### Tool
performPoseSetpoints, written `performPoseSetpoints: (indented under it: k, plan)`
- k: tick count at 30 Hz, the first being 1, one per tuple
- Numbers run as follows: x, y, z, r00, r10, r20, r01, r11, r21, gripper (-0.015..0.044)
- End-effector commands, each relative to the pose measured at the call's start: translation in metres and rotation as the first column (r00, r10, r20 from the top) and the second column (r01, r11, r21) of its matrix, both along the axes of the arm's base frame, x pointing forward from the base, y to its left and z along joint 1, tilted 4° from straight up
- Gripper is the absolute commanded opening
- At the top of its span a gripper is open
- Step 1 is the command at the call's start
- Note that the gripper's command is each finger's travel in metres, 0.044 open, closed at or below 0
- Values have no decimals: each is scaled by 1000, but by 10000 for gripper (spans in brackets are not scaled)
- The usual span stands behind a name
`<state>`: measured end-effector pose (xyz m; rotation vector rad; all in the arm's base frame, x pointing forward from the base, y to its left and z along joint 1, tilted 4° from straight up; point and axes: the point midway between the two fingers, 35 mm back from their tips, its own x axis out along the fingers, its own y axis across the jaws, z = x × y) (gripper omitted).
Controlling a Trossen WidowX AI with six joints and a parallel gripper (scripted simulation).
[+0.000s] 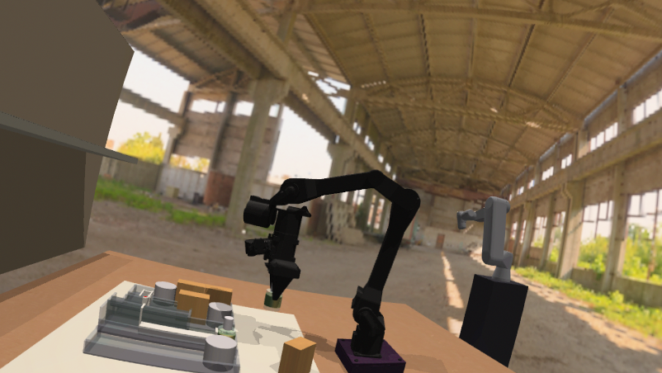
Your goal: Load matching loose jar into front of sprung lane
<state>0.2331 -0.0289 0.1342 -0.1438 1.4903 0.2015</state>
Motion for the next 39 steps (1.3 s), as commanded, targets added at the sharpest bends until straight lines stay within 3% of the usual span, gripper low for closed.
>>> performPoseSetpoints:
  k: [1,16,27,39]
  plan:
    - [10,11,-4,1000,5,1,-5,1000,-5,0]
    - [38,74,-28,999,45,6,-45,999,-2,0]
    - [40,76,-51,999,45,7,-45,999,-1,0]
    - [43,77,-52,999,45,7,-45,999,-1,0]
